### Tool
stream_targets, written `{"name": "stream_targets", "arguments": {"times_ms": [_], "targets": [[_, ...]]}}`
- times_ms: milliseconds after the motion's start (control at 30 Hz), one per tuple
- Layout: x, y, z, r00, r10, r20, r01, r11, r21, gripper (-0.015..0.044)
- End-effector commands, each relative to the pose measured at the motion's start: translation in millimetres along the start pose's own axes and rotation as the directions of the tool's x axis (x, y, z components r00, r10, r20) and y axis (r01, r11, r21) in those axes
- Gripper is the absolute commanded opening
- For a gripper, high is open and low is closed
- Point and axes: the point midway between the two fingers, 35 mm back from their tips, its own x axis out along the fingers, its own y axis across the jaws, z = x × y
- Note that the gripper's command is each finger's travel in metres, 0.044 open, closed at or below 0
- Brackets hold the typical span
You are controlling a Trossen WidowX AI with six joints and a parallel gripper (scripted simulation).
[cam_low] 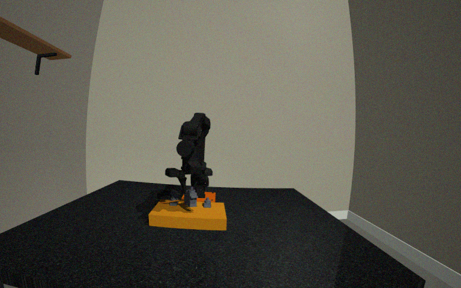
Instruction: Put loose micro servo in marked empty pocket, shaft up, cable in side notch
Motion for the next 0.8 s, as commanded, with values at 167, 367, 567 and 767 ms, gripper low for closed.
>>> {"name": "stream_targets", "arguments": {"times_ms": [167, 367, 567, 767], "targets": [[-1.2, 0.0, 1.6, 1.0, 0.002, 0.009, -0.005, 0.947, 0.32, 0.0], [-1.2, 0.0, 1.6, 1.0, 0.002, 0.009, -0.006, 0.873, 0.488, 0.0], [-1.2, 0.0, 1.6, 1.0, 0.002, 0.009, -0.006, 0.87, 0.493, 0.0], [-1.1, 4.7, -6.8, 1.0, 0.002, 0.008, -0.006, 0.87, 0.493, 0.0]]}}
